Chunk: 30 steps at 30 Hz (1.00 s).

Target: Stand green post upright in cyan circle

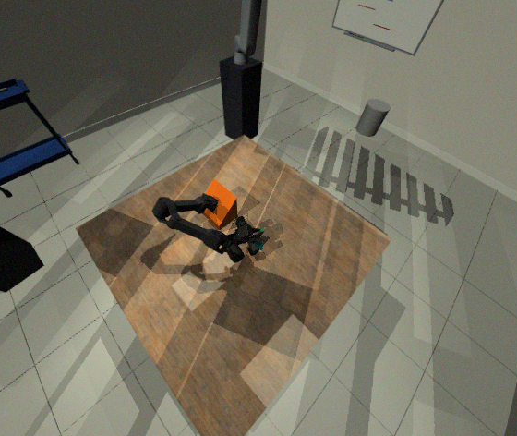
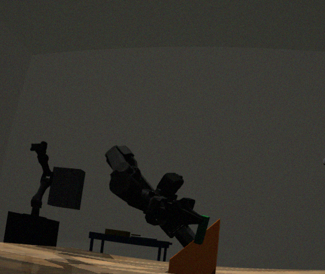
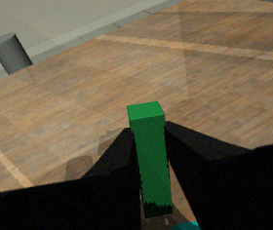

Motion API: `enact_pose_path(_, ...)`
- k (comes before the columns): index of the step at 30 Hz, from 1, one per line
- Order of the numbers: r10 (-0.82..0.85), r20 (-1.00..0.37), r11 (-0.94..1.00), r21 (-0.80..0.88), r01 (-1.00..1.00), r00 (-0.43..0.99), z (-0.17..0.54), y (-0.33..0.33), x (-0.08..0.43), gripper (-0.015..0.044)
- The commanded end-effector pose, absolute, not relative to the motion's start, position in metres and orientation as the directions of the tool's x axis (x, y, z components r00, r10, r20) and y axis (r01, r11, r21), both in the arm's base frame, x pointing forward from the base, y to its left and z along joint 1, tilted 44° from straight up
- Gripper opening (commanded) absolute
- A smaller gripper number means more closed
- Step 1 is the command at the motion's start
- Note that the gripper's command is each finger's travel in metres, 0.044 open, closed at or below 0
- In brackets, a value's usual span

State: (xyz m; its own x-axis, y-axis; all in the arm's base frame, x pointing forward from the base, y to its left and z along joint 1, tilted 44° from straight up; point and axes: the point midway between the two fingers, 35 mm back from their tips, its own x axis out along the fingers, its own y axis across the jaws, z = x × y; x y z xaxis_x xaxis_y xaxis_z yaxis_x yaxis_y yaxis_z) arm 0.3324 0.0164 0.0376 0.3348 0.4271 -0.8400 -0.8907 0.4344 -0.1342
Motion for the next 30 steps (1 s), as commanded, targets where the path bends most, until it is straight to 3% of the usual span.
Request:
enact_pose_path(1,0.445,-0.823,0.425,-0.154,-0.892,0.354,0.041,0.017,0.332,0.0023)
enact_pose_path(30,0.539,-0.698,0.386,-0.292,-0.875,0.471,0.058,0.013,0.328,0.0023)
